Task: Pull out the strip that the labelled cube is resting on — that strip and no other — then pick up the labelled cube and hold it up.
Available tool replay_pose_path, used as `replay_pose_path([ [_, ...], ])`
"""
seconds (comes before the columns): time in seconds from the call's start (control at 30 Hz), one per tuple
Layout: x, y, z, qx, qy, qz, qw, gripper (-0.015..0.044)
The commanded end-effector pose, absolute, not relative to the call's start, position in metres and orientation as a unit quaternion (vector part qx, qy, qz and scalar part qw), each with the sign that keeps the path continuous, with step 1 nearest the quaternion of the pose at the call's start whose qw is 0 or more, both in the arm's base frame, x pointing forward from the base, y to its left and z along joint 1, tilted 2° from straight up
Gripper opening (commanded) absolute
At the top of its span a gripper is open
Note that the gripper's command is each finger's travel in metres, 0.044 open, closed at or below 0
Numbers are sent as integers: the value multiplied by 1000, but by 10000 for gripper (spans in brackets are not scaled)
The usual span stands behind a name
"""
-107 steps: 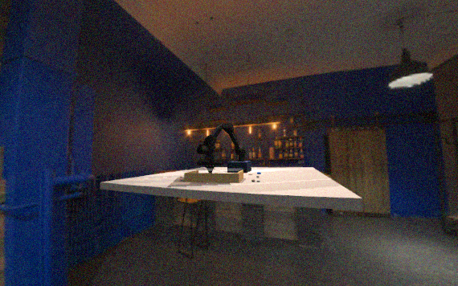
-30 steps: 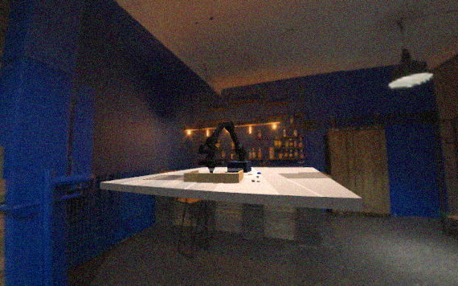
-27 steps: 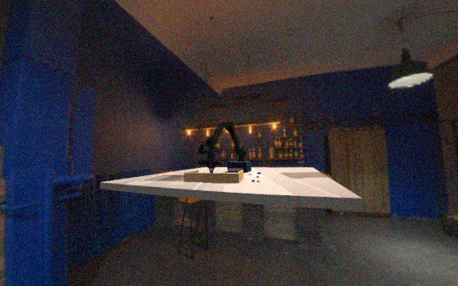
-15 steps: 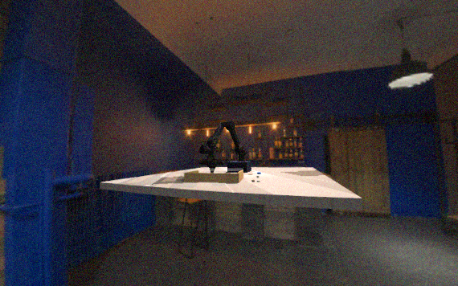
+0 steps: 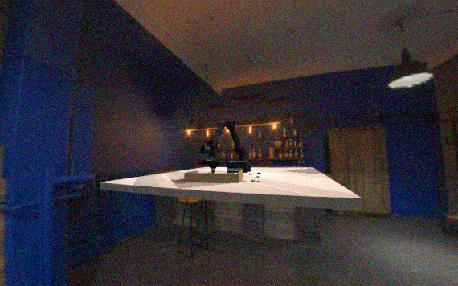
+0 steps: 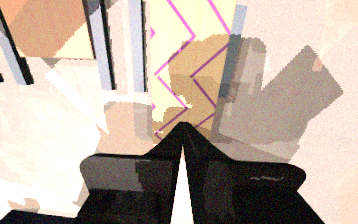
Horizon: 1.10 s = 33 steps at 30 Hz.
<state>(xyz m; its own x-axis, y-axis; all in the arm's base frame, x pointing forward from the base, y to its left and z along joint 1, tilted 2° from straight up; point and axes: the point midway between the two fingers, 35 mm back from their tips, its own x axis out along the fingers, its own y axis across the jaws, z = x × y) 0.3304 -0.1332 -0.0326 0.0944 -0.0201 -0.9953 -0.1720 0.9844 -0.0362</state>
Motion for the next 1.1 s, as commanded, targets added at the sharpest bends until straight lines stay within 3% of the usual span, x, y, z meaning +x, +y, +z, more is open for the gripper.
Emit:
replay_pose_path([
  [0.0,317,-132,-40,-67,680,57,728,0],
  [1.07,269,-141,-44,-67,682,57,726,0],
])
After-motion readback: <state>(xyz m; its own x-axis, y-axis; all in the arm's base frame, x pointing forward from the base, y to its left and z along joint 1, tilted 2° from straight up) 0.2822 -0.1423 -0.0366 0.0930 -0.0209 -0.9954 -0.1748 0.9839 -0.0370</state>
